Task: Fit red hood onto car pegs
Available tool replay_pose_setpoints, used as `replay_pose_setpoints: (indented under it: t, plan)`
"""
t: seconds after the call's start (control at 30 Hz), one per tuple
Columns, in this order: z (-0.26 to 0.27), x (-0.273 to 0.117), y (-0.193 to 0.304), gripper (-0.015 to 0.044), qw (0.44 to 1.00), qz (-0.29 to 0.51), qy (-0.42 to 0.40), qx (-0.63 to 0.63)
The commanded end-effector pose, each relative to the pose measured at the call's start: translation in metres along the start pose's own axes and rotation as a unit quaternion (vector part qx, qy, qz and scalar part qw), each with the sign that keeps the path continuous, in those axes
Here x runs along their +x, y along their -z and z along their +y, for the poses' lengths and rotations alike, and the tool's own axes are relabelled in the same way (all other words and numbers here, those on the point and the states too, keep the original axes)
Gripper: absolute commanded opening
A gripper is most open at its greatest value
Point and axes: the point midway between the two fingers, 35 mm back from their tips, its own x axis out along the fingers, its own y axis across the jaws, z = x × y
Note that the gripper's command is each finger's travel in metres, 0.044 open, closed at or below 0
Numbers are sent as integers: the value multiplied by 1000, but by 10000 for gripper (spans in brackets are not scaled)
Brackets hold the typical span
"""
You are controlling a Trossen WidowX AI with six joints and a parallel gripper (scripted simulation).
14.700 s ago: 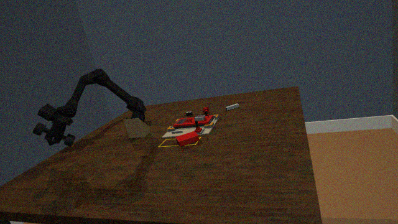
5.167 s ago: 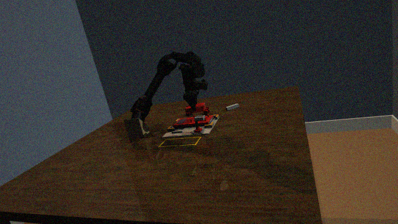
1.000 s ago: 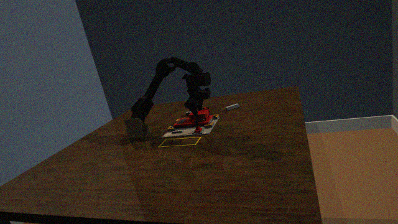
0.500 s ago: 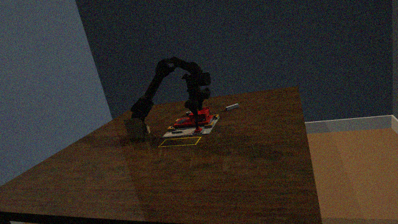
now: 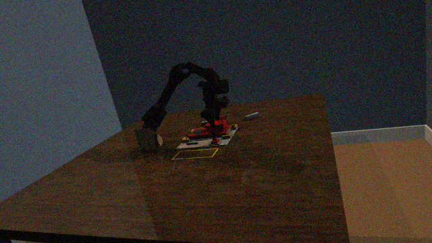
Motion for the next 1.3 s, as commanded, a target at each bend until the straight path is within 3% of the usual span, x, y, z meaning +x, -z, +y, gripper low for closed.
replay_pose_setpoints:
  t: [0.0, 1.0, 1.27]
  plan:
    - [0, 1, 0, 0, 1000, -1, 1, 1]
    - [0, 7, 0, 0, 1000, -1, 2, 0]
    - [0, 8, 1, 210, 1000, -1, 2, 0]
